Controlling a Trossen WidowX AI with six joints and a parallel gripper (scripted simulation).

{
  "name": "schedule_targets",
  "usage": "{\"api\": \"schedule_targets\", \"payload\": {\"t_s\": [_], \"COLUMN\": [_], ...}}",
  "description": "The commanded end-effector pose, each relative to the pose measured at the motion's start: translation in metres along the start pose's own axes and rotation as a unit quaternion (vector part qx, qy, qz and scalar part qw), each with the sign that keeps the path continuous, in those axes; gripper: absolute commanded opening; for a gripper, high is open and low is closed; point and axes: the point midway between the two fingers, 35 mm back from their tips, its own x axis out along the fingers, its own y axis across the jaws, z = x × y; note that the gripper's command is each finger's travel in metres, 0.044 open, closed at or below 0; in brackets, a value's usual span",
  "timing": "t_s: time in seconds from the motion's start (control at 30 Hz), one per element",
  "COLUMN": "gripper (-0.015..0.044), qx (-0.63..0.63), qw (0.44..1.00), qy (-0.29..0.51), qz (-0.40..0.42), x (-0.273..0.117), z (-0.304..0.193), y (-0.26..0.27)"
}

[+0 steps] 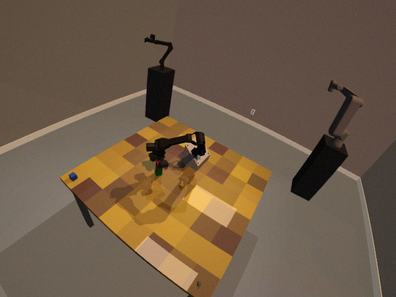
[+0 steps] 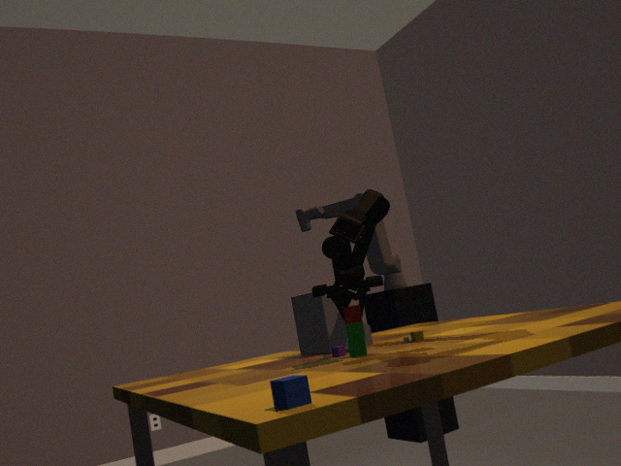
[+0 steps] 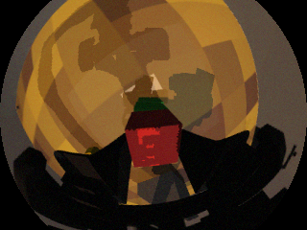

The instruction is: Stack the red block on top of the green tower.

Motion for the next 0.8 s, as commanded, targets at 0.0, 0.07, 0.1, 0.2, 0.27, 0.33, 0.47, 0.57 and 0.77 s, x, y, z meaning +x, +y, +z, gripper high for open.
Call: {"api": "schedule_targets", "payload": {"t_s": [0.0,0.07,0.1,0.2,0.27,0.33,0.47,0.57,0.77], "gripper": [0.0289,0.0341,0.0368,0.0440,0.0440,0.0440,0.0440,0.0440,0.0440], "qx": [0.000,0.000,0.000,0.000,0.000,0.000,0.000,0.000,0.000], "qw": [1.000,1.000,1.000,1.000,1.000,1.000,1.000,1.000,1.000], "qy": [0.000,0.000,0.000,0.000,0.000,0.000,0.000,0.000,0.000], "qz": [0.000,0.000,0.000,0.000,0.000,0.000,0.000,0.000,0.000], "x": [0.0004,0.0004,0.0004,0.0004,0.0004,0.0004,0.0004,0.0004,0.0004], "z": [0.0000,0.0000,0.0000,0.0000,0.0000,0.0000,0.0000,0.0000,0.0000], "y": [0.0000,0.0000,0.0000,0.0000,0.0000,0.0000,0.0000,0.0000,0.0000]}}
